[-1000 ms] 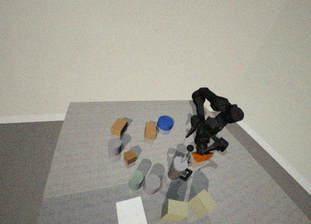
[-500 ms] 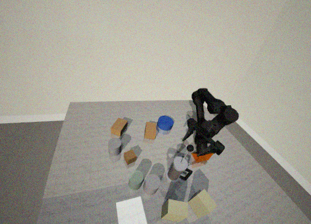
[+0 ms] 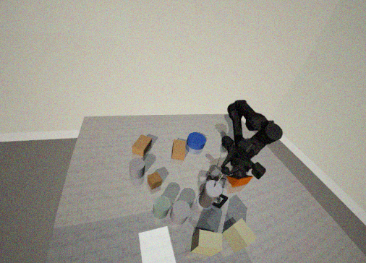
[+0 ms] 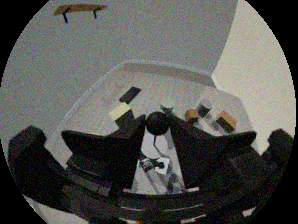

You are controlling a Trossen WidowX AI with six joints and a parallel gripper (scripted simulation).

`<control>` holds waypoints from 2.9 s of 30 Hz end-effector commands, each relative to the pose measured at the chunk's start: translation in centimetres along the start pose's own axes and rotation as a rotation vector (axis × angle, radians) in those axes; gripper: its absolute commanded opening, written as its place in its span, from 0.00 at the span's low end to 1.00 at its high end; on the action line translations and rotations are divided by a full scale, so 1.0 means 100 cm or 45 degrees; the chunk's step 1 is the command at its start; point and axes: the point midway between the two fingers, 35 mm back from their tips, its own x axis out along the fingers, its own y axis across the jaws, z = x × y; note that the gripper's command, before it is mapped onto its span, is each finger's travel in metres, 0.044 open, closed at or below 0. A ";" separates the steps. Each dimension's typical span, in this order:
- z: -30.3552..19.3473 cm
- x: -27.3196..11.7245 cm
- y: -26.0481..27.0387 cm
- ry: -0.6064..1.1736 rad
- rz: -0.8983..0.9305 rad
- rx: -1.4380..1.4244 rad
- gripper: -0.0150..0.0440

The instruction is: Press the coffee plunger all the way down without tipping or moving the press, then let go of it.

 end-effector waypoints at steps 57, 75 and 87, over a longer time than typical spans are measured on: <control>-0.067 0.047 0.003 0.000 0.005 -0.004 0.45; -0.074 0.058 0.002 -0.002 0.003 -0.005 0.45; -0.073 0.059 0.002 -0.002 0.003 -0.004 0.45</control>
